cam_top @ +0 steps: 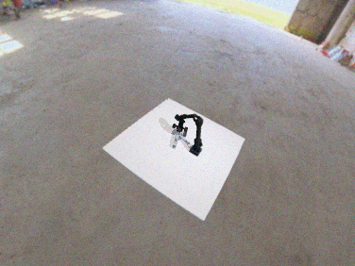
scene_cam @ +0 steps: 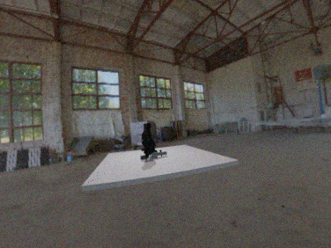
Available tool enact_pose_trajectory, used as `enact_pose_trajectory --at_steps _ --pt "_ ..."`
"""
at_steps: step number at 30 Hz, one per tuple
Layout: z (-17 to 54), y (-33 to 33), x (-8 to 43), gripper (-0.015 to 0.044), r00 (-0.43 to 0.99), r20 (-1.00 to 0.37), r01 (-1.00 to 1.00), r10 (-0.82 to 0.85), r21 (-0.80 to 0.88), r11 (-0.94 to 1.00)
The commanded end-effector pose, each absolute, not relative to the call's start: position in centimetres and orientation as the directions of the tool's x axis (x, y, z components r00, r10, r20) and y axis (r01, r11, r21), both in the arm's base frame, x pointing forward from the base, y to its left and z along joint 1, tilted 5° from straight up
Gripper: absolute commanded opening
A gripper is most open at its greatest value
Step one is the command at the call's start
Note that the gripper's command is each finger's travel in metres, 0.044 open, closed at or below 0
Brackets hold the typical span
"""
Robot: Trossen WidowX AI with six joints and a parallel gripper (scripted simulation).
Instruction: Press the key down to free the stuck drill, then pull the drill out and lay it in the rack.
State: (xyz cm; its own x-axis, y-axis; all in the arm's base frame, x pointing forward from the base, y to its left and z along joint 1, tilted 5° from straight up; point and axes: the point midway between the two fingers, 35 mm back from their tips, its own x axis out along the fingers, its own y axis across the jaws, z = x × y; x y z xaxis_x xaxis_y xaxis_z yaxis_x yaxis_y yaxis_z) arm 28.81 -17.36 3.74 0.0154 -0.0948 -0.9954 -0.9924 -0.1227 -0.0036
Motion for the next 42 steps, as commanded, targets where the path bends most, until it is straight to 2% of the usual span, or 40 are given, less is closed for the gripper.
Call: enact_pose_trajectory --at_steps 1,15,30,42 --pt "3.7 -17.3 28.8 0.0079 0.015 -0.995 -0.992 -0.095 -0.004 -0.124" --pt "3.5 -16.9 28.8 0.0440 0.013 -0.995 -0.992 -0.095 -0.001 -0.126" --pt "2.8 -15.8 28.6 0.0440 0.012 -0.995 -0.992 -0.094 0.000 -0.127" --pt "2.9 -16.0 28.7 0.0125 0.011 -0.996 -0.992 -0.091 0.001 -0.130"
